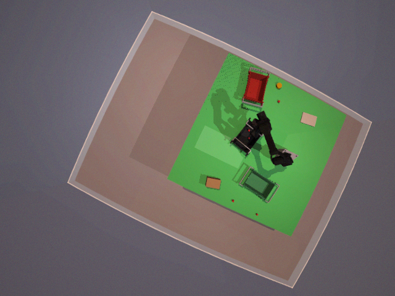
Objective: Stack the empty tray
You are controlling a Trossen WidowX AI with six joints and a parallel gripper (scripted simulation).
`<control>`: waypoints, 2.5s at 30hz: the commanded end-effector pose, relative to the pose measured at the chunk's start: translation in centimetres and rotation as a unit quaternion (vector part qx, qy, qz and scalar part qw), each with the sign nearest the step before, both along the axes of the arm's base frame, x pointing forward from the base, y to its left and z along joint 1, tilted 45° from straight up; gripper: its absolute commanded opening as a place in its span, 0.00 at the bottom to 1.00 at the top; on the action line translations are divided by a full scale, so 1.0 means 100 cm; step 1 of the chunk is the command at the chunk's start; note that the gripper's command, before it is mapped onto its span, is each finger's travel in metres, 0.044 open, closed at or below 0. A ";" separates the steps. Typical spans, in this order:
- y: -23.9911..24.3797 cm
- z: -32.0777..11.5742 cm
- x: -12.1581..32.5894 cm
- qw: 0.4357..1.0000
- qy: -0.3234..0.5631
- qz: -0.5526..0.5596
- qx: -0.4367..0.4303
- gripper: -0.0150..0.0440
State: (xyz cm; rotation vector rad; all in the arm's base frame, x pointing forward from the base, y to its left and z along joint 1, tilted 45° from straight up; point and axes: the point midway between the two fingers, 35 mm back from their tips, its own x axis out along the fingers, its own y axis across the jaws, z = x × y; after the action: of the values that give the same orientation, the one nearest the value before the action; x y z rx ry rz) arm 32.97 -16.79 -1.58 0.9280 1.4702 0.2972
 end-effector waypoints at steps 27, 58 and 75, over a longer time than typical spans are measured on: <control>0.256 0.230 -0.131 0.999 -0.026 0.026 -0.029 1.00; 0.307 0.209 -0.206 0.998 -0.034 0.044 -0.010 1.00; 0.335 0.185 -0.204 0.999 -0.036 0.041 -0.003 1.00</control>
State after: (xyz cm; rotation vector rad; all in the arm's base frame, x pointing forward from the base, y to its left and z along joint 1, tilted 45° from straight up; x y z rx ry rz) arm 12.64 16.35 17.49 0.8396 1.4413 0.3908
